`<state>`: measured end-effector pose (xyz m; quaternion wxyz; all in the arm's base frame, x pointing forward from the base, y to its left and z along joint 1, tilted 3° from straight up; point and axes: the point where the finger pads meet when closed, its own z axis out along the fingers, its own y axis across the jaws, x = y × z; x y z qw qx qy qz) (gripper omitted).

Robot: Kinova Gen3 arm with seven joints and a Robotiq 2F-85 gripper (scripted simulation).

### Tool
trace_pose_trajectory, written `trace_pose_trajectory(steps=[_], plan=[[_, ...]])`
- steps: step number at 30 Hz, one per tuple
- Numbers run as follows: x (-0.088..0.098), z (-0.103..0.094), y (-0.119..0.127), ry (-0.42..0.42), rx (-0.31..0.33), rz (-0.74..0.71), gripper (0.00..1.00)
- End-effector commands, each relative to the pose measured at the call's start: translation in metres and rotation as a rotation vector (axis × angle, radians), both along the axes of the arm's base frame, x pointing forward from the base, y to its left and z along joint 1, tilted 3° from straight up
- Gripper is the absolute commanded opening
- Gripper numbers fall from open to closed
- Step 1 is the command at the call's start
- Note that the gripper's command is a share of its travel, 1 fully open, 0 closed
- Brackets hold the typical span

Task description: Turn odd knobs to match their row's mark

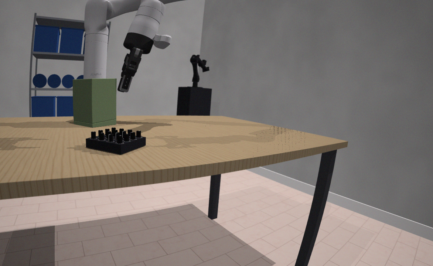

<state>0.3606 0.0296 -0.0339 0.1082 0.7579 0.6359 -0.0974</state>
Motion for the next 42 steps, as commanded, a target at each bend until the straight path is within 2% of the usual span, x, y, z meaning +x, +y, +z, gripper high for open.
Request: trace_pose_trajectory(steps=[1, 9, 11, 19, 21, 29, 31, 41, 42], plan=[[-0.002, -0.004, -0.010, -0.001, 0.018, -0.063, 1.00], [-0.002, -0.004, -0.007, -0.001, 0.018, -0.057, 1.00], [-0.001, -0.009, -0.013, -0.013, 0.041, -0.120, 1.00], [-0.001, -0.009, -0.011, -0.014, 0.041, -0.113, 1.00], [0.000, -0.014, -0.016, -0.026, 0.063, -0.170, 1.00], [0.001, -0.014, -0.015, -0.026, 0.063, -0.166, 1.00], [0.001, -0.018, -0.018, -0.038, 0.083, -0.220, 1.00], [0.002, -0.018, -0.018, -0.038, 0.084, -0.218, 1.00], [0.002, -0.021, -0.021, -0.048, 0.099, -0.259, 1.00]])
